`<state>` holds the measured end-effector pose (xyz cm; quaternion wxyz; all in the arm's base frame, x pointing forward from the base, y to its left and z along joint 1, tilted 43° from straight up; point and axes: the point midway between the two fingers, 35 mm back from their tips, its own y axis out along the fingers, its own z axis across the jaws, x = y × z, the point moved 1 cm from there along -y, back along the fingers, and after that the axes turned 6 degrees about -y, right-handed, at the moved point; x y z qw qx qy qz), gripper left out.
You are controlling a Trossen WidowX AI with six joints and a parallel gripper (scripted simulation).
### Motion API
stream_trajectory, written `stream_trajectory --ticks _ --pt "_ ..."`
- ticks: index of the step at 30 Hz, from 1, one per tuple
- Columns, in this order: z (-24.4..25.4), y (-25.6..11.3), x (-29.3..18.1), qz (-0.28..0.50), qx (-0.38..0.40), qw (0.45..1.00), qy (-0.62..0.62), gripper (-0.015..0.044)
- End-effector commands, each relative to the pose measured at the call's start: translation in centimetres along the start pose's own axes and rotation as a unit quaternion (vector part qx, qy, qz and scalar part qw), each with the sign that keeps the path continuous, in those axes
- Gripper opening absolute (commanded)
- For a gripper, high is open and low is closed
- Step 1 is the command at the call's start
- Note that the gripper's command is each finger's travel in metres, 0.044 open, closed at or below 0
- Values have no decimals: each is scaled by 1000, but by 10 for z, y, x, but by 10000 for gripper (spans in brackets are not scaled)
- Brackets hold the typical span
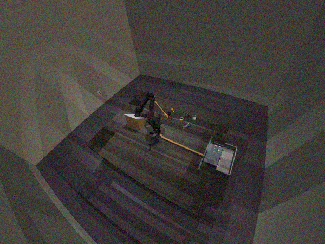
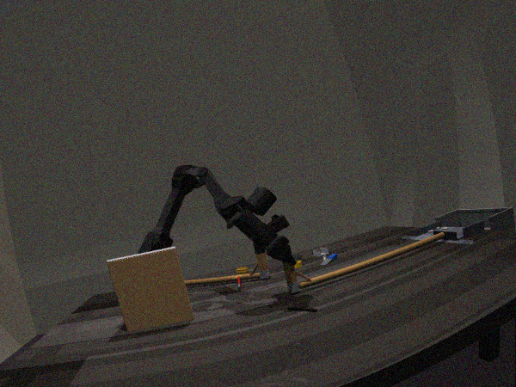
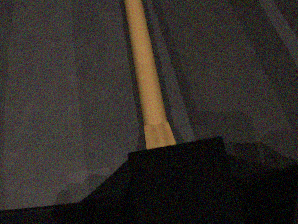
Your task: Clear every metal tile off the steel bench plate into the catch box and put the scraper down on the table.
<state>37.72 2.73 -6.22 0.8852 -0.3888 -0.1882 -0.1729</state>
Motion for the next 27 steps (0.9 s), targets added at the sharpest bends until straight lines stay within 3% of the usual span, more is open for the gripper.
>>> stream_trajectory --ticks 1,27 --pt "1 -7 2 -9 -1 1000 -6 0" --pt "14 -27 -32 -11 -1 1000 -6 0"
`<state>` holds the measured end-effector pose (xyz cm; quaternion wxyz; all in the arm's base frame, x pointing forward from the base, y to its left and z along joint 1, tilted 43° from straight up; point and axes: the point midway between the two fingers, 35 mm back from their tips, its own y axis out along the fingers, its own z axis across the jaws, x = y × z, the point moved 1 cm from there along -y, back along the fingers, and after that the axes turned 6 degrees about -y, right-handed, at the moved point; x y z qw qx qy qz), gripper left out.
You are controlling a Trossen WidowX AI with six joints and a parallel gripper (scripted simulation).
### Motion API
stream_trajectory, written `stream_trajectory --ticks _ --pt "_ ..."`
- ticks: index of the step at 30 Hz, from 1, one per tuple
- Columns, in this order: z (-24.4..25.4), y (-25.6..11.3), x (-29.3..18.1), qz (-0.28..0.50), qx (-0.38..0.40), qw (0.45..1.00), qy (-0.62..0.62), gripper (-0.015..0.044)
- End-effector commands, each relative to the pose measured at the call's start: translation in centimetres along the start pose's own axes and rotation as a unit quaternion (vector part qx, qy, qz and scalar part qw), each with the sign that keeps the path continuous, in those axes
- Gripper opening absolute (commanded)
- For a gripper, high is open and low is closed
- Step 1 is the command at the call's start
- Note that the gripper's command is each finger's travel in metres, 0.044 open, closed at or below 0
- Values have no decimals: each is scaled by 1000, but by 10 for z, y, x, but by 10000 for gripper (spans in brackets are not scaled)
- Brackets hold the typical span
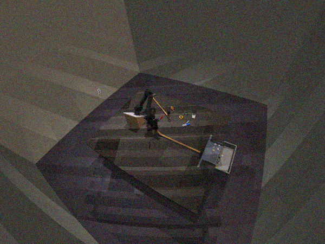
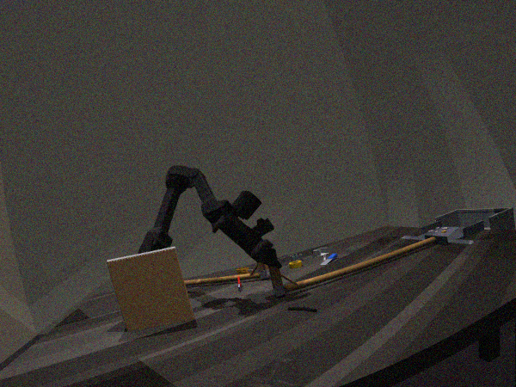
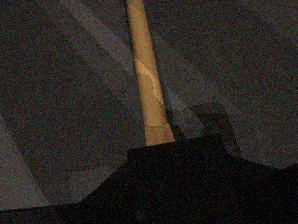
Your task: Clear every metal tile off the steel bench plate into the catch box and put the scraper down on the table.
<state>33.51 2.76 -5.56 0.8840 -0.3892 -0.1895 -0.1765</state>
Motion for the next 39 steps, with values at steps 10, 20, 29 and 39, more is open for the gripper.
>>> stream_trajectory --ticks 10,20,29,39 --pt "2 -2 -3 -1 0 1000 0 184" --pt "1 -12 -3 0 -1 1000 0 440" --pt "0 -35 -3 1 -1 1000 0 440" --pt "2 -61 -4 0 0 1000 0 440"
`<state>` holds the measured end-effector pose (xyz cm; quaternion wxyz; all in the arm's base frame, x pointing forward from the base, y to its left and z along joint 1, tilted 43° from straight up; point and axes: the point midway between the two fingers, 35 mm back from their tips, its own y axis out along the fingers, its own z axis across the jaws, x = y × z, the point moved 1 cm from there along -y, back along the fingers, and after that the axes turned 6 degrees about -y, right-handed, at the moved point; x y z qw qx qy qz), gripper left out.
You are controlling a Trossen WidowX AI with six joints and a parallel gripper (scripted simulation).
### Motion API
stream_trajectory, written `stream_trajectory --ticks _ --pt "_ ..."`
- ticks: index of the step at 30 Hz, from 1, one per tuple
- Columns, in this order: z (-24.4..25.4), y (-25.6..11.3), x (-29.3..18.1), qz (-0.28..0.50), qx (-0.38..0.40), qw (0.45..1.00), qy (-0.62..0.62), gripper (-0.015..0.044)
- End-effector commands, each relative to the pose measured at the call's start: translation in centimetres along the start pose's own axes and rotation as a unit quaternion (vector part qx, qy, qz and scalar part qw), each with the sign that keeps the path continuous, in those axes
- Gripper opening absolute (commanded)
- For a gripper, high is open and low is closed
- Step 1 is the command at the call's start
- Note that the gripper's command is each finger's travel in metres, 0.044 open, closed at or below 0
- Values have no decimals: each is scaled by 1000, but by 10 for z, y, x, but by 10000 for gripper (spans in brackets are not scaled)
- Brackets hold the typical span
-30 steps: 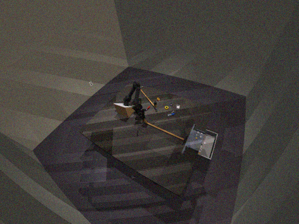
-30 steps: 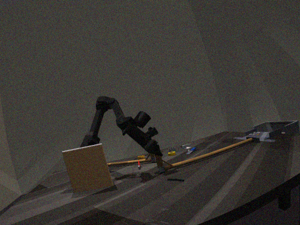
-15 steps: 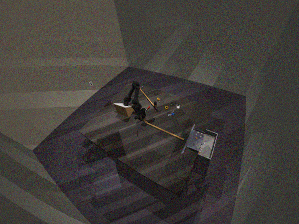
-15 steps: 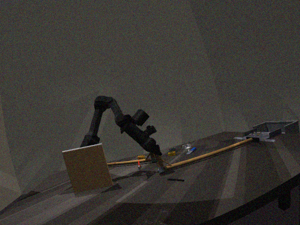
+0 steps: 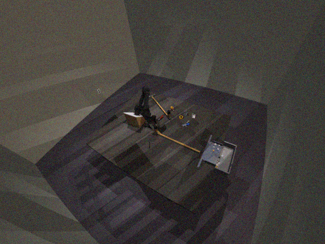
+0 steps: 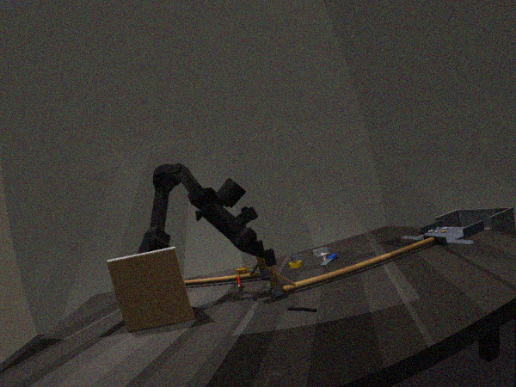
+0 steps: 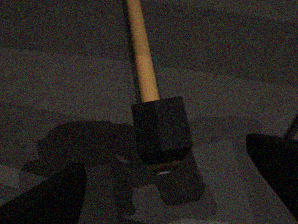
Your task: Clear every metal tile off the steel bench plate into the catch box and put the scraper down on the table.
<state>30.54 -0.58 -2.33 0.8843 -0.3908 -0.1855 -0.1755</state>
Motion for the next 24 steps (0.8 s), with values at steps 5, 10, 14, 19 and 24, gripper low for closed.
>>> stream_trajectory --ticks 5,10,14,19,24 --pt "1 -11 3 -10 1 1000 0 440" --pt "-3 -27 19 -47 -3 999 16 440" --pt "-7 -43 32 -82 -6 996 29 440" --pt "-9 -58 43 -112 -8 993 39 440" --pt "-12 -80 58 -154 -7 987 43 440"
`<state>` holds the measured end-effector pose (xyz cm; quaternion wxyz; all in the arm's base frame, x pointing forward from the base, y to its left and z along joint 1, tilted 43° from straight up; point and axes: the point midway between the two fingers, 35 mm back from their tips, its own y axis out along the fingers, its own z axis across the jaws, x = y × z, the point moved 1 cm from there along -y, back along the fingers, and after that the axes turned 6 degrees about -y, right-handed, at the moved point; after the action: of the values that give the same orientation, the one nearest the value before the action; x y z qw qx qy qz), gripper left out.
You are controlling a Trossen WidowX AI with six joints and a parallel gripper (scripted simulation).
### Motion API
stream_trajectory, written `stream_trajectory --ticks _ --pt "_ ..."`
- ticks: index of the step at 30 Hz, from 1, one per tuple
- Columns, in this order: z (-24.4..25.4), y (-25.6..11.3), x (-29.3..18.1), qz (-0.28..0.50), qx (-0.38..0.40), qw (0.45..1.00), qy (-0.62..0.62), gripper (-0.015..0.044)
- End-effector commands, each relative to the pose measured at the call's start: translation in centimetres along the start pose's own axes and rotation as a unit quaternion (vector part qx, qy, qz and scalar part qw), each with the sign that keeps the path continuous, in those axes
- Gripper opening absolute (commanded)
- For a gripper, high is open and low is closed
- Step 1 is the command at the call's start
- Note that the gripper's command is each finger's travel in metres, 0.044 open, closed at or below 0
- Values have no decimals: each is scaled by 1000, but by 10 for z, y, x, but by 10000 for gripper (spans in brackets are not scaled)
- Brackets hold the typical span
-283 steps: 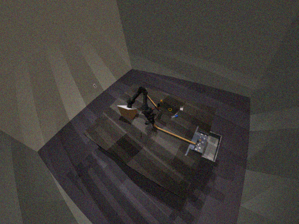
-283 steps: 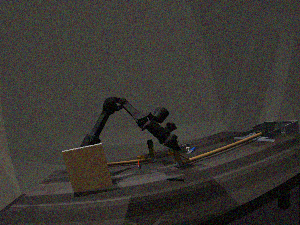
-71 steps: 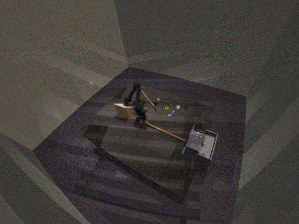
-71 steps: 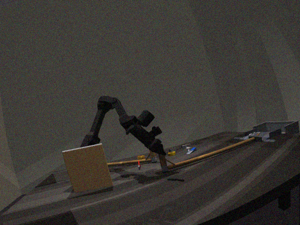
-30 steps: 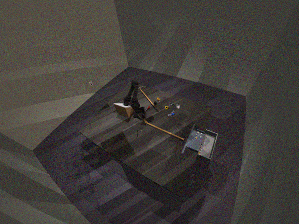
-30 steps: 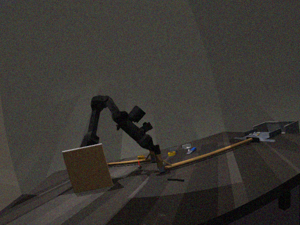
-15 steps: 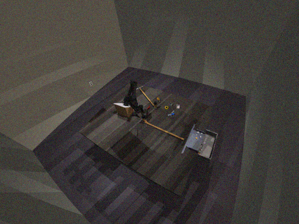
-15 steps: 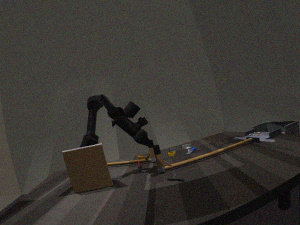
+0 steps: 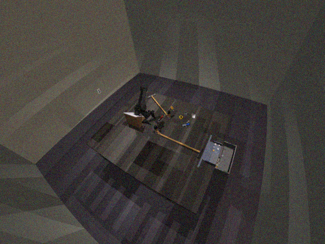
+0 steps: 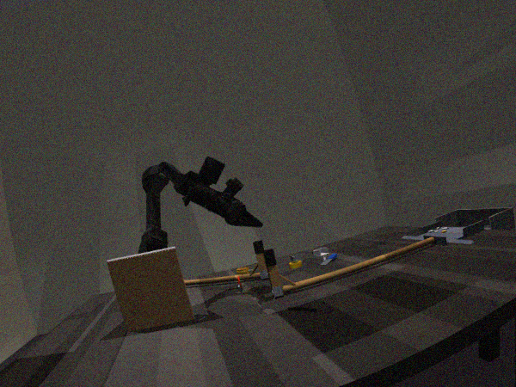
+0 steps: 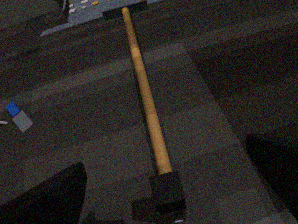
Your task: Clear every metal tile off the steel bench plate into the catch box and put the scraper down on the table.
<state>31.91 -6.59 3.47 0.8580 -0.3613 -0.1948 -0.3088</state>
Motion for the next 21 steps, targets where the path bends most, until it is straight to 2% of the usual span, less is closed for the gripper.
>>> stream_trajectory --ticks 1,21 --pt "0 -13 15 -30 2 1000 0 440" --pt "1 -104 80 -185 16 982 -27 440"
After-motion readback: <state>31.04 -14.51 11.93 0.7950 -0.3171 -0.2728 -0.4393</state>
